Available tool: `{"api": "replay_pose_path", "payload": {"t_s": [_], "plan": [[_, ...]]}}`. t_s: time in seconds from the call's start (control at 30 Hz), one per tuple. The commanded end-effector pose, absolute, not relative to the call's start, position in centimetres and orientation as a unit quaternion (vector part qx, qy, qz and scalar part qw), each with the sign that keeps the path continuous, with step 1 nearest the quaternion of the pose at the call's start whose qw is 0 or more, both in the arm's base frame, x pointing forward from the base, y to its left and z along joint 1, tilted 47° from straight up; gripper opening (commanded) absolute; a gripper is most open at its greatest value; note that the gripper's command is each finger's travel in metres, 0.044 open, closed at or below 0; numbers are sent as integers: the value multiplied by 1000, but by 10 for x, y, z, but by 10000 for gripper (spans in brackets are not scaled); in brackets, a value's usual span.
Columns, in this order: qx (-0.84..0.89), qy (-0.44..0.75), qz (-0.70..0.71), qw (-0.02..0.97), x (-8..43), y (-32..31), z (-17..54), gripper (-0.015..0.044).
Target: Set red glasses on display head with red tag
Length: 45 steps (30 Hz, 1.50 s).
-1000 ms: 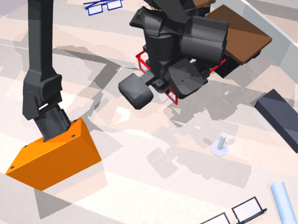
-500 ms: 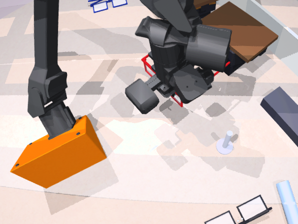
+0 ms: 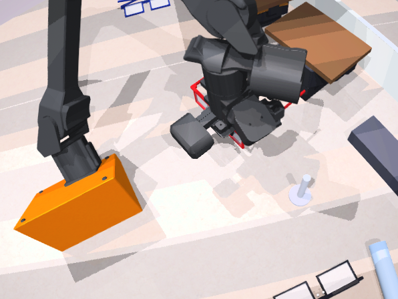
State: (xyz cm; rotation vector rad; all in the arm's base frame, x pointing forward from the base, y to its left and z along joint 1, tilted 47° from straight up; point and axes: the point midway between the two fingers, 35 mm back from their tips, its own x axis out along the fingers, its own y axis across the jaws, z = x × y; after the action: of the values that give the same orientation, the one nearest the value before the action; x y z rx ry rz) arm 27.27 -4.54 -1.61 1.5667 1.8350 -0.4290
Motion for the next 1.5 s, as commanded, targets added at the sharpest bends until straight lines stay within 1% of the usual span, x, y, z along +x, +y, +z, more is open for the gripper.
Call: {"api": "replay_pose_path", "payload": {"t_s": [0.0, 0.37, 1.47], "plan": [[604, 703, -165, 337, 273, -42, -20, 0], [604, 703, -165, 337, 277, -37, -24, 0], [605, 703, -164, 338, 324, -24, -16, 0]]}}
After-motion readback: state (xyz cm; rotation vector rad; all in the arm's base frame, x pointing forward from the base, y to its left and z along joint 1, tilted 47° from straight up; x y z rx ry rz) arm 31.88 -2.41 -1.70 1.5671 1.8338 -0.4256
